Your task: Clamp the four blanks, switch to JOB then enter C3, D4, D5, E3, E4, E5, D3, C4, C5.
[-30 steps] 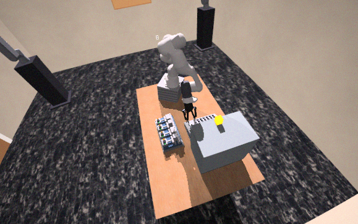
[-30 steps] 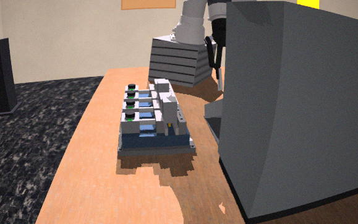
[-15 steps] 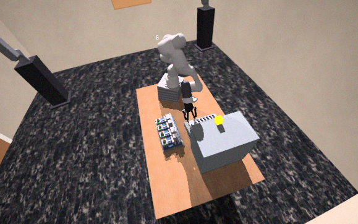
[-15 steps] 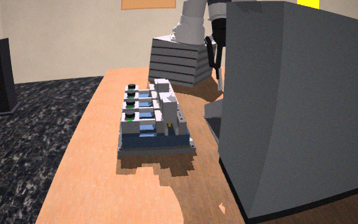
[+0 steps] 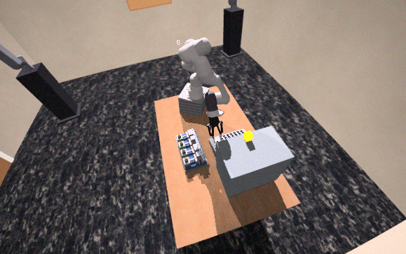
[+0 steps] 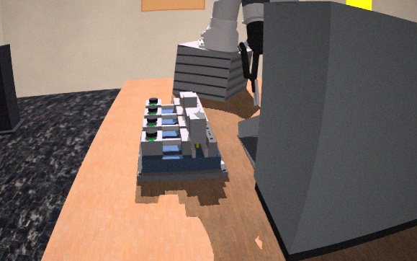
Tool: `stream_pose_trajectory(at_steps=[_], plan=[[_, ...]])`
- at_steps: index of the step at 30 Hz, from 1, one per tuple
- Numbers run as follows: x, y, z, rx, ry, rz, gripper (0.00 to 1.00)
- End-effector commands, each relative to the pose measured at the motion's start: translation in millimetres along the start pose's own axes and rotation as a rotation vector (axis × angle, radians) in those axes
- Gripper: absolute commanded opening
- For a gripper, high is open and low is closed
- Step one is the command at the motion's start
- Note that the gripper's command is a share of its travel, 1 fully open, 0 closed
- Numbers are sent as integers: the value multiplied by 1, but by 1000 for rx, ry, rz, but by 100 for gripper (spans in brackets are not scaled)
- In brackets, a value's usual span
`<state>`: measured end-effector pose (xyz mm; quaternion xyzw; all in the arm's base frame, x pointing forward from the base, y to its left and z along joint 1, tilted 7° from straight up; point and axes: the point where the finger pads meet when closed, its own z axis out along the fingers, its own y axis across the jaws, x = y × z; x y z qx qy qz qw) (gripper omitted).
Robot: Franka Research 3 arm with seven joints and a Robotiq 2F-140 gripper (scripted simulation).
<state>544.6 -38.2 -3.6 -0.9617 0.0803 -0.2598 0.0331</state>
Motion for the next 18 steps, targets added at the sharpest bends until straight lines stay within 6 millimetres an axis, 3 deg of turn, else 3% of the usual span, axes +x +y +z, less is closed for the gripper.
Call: stream_pose_trajectory(at_steps=[1,18], plan=[[1,0,0,-1,2,-4,33],[1,0,5,-1,2,-4,33]])
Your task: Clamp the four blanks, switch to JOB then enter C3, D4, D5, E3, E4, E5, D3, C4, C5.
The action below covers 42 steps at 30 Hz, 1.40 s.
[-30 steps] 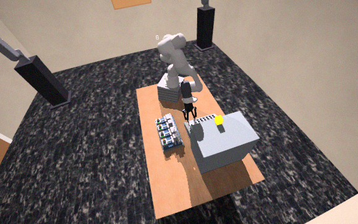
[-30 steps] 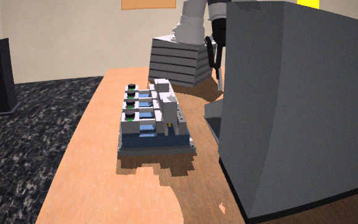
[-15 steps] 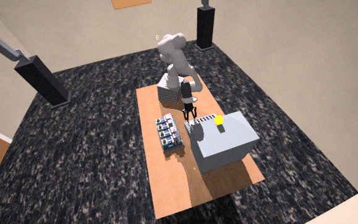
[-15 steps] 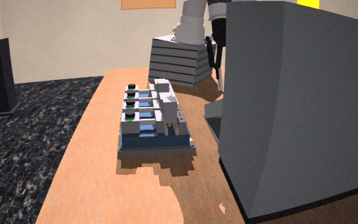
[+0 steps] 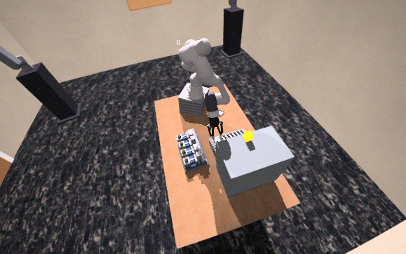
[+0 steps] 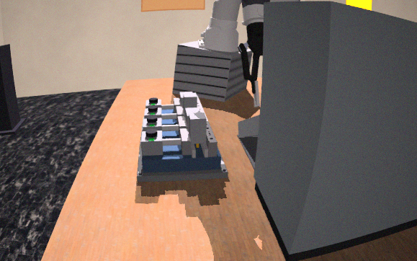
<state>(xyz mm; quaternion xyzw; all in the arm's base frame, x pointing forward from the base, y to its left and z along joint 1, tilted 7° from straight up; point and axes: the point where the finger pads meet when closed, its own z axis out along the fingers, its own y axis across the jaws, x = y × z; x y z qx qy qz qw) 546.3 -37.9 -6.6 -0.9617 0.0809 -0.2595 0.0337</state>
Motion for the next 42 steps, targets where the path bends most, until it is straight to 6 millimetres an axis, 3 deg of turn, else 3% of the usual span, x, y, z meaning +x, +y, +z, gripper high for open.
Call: stream_pose_trajectory(at_steps=[1,23,42], plan=[[1,1,3,-1,3,-6,33],[1,1,19,-1,3,-6,33],[1,1,20,-1,3,-6,33]])
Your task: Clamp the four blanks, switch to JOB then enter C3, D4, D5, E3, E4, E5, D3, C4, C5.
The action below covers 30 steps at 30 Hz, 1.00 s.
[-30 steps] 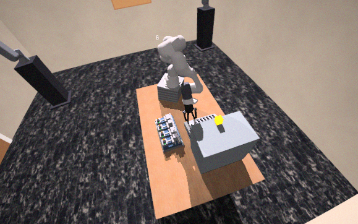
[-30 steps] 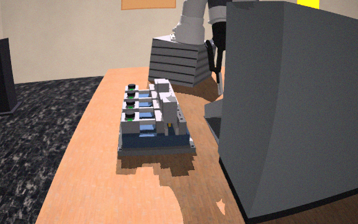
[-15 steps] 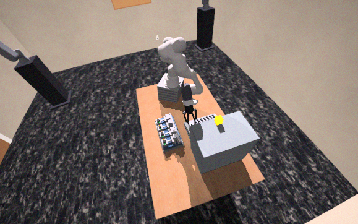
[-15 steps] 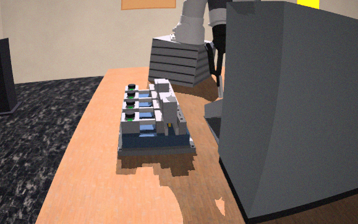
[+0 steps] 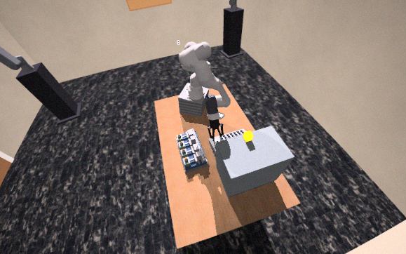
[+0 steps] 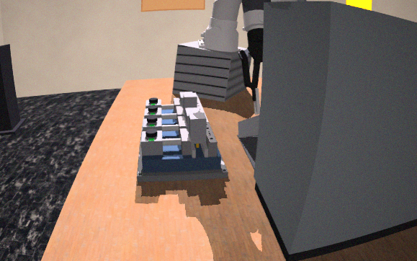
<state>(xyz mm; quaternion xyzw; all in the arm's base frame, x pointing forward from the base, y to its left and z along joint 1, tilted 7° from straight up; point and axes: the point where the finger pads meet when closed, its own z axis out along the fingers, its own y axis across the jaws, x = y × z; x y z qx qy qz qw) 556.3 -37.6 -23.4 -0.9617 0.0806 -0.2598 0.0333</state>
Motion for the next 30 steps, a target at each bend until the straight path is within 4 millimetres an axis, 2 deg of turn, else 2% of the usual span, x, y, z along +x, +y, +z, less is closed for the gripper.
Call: stream_pose_trajectory(at_steps=[1,26,27,30], plan=[[1,0,0,-1,2,-5,33],[1,0,0,-1,2,-5,33],[1,0,0,-1,2,-5,0],[1,0,0,-1,2,-5,0]])
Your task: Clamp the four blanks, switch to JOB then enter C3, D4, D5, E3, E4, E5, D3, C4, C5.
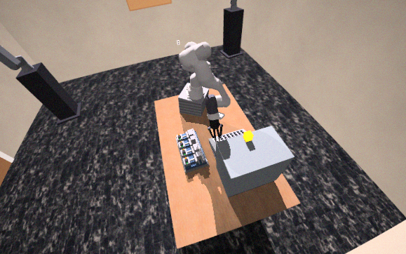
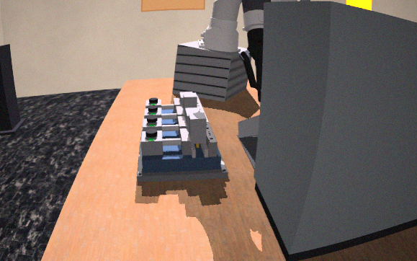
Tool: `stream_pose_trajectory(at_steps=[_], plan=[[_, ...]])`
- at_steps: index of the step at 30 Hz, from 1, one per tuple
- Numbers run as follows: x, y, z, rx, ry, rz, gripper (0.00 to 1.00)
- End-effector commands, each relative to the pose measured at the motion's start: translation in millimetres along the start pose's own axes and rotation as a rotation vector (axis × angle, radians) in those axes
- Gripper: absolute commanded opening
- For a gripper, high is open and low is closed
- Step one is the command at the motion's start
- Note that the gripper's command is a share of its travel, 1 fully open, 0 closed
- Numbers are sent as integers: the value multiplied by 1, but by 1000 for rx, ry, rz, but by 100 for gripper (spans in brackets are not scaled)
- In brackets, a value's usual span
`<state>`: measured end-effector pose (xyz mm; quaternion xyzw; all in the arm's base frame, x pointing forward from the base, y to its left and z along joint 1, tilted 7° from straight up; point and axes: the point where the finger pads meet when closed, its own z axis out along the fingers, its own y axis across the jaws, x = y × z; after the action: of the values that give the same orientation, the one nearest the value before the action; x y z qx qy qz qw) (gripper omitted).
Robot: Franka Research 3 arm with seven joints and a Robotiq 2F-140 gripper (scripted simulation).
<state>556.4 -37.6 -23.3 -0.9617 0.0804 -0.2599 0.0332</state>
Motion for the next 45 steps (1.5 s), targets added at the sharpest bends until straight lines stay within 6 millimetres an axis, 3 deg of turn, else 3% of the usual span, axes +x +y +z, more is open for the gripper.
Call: stream_pose_trajectory(at_steps=[1,45], plan=[[1,0,0,-1,2,-5,0],[1,0,0,-1,2,40,0]])
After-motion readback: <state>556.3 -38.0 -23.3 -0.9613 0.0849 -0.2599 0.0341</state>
